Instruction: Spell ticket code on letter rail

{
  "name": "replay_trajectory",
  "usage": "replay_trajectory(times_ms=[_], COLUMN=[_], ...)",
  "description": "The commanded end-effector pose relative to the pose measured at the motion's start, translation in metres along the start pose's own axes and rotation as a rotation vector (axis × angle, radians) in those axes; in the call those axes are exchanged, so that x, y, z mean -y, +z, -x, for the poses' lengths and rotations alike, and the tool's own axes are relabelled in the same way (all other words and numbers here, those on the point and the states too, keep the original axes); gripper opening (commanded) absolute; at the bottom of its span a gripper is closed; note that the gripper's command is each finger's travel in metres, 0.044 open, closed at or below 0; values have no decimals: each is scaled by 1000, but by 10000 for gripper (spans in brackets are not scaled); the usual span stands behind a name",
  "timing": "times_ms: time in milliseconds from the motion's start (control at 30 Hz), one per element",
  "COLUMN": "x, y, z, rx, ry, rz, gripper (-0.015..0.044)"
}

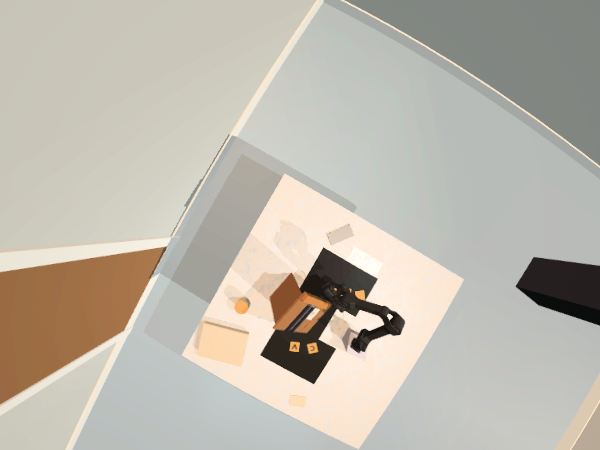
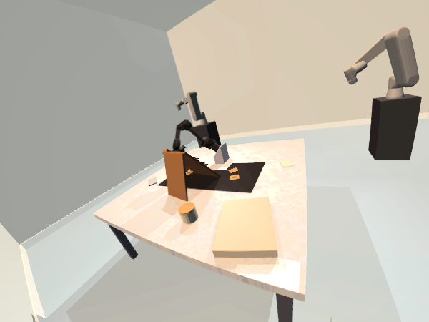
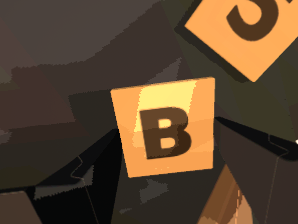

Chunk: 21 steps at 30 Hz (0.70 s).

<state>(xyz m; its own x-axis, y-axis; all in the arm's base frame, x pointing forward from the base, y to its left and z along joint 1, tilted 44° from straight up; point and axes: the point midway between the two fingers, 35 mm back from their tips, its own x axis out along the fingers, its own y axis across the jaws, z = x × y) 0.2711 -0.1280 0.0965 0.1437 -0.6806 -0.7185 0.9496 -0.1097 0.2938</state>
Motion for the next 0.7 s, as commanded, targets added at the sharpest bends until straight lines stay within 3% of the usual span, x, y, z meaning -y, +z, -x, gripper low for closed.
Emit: replay_trajectory(times_ms=[0,667], x=[-1,1], y=[0,-2], z=[3,10], rx=[4,4], ry=[6,6], rz=[-3,-3], gripper=[0,0])
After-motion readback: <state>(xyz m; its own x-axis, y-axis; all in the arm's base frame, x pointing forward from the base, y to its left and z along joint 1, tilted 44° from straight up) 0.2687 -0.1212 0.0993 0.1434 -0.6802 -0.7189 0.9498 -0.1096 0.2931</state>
